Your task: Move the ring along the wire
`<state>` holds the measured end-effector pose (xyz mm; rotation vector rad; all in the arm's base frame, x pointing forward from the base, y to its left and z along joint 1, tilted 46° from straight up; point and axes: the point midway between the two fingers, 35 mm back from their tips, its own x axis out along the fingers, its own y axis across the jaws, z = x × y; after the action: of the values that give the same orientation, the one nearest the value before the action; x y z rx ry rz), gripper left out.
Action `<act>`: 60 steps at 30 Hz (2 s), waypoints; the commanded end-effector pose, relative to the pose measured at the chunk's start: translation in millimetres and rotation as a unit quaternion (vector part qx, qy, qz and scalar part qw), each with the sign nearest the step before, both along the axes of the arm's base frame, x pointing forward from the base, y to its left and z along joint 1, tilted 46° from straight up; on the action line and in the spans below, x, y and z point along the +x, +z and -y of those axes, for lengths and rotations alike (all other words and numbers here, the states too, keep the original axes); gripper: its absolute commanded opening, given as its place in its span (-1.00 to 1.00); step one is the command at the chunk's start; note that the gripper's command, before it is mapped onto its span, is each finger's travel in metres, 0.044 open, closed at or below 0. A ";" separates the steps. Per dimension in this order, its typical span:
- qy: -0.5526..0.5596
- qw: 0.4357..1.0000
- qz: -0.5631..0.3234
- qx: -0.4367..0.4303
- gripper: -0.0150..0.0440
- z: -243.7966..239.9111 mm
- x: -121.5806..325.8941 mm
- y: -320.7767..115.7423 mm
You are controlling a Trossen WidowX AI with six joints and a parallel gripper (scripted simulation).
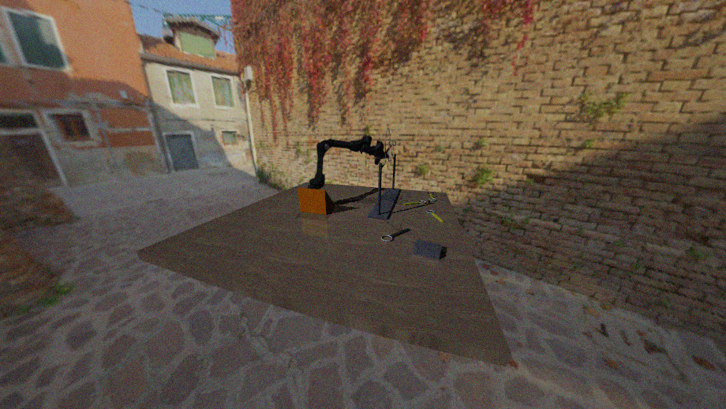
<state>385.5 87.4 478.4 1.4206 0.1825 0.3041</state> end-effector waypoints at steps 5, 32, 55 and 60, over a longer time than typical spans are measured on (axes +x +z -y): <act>0.001 0.995 0.021 0.095 -1.00 -0.5 -2.0 11.6; 0.005 0.941 0.071 0.331 -1.00 8.1 -4.5 42.3; 0.007 0.871 0.102 0.481 -1.00 21.0 -7.6 58.4; 0.008 0.855 0.107 0.508 -1.00 23.2 -8.1 60.5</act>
<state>374.4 65.1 541.4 2.3710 -0.1791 0.6203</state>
